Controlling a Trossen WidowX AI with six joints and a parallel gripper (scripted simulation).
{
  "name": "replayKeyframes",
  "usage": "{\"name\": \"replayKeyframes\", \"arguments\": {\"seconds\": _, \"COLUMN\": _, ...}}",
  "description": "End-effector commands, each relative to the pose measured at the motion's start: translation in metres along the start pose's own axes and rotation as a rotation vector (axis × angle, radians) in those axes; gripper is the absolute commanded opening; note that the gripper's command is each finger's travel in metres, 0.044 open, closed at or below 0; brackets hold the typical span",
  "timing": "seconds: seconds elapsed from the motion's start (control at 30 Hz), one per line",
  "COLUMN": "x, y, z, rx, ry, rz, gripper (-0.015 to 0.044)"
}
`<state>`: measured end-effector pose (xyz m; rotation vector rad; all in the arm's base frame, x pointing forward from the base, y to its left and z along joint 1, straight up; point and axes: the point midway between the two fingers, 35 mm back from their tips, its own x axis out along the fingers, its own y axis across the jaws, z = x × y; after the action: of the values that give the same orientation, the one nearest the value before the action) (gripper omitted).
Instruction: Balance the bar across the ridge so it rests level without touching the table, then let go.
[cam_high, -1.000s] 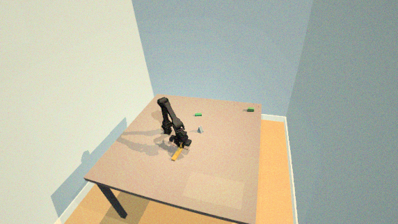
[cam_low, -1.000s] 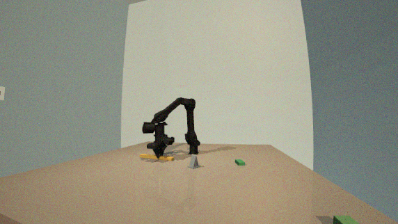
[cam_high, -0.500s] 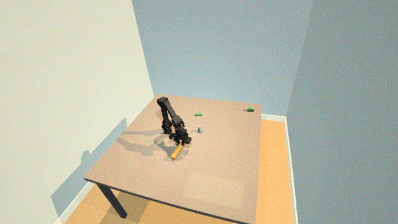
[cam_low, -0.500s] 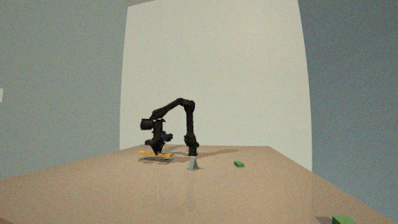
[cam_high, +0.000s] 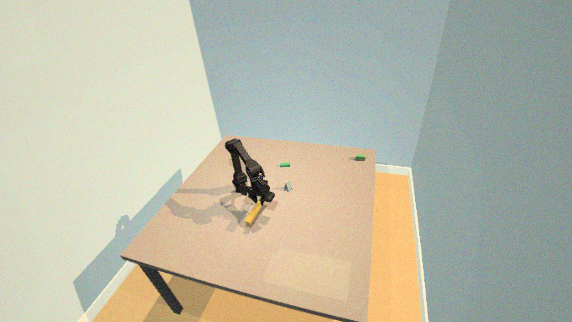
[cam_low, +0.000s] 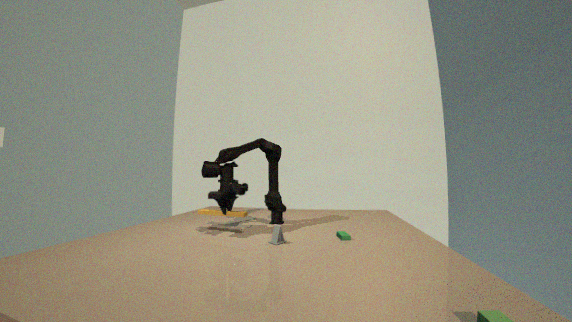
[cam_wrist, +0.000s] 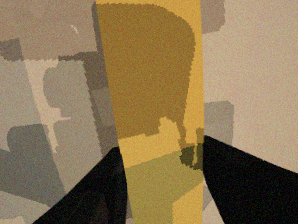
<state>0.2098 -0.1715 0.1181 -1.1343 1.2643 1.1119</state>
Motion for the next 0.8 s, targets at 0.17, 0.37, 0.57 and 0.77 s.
{"name": "replayKeyframes", "arguments": {"seconds": 0.17, "x": -0.025, "y": 0.002, "z": 0.002, "rx": -0.004, "ry": 0.002, "rz": -0.009, "gripper": 0.0000}}
{"name": "replayKeyframes", "arguments": {"seconds": 0.37, "x": -0.040, "y": 0.004, "z": 0.003, "rx": -0.005, "ry": 0.001, "rz": -0.009, "gripper": 0.0000}}
{"name": "replayKeyframes", "arguments": {"seconds": 0.57, "x": -0.042, "y": -0.003, "z": 0.012, "rx": -0.052, "ry": 0.000, "rz": -0.010, "gripper": 0.0000}}
{"name": "replayKeyframes", "arguments": {"seconds": 0.77, "x": -0.042, "y": -0.016, "z": 0.027, "rx": -0.133, "ry": 0.000, "rz": -0.011, "gripper": 0.0000}}
